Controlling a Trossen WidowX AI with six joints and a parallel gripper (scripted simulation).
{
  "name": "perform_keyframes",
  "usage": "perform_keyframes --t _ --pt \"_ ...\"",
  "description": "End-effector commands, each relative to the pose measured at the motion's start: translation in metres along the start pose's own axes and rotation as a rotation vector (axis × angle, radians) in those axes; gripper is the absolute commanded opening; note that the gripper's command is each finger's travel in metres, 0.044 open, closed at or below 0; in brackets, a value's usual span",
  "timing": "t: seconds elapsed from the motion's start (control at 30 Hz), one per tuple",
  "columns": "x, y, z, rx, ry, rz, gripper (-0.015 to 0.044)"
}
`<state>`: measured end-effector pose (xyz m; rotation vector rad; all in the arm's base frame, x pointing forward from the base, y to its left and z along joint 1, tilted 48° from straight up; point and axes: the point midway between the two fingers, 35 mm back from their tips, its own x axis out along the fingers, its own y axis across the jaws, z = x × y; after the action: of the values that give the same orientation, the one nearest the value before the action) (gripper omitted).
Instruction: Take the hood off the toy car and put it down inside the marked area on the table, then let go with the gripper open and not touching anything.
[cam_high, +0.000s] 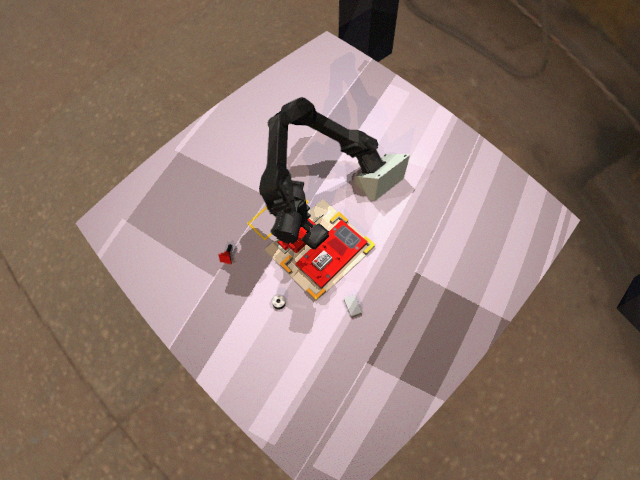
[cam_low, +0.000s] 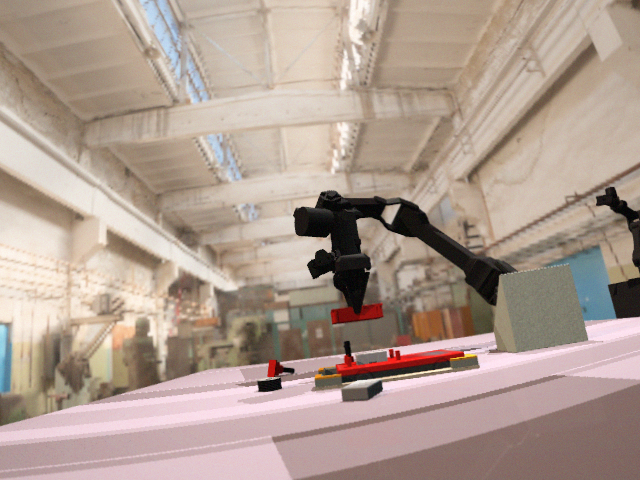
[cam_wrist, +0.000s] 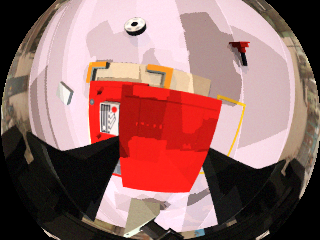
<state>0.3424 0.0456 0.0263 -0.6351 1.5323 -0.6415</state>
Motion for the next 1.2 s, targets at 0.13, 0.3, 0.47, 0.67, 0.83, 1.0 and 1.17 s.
perform_keyframes --t 0.13,0.3,0.47,0.67,0.83,1.0,1.17 --pt "-0.002 -0.033 -0.004 -0.004 -0.002 -0.003 0.0" --pt "-0.003 -0.053 -0.007 -0.004 -0.002 -0.005 0.0" --pt "-0.003 -0.073 -0.012 -0.003 -0.001 -0.007 0.0" --pt "-0.003 -0.097 -0.018 -0.001 0.0 -0.011 0.0" --pt "-0.003 -0.116 -0.025 0.0 0.001 -0.015 0.0" --pt "-0.002 -0.134 -0.033 0.001 0.003 -0.02 0.0" --pt "-0.001 -0.139 -0.036 0.002 0.004 -0.022 0.0"
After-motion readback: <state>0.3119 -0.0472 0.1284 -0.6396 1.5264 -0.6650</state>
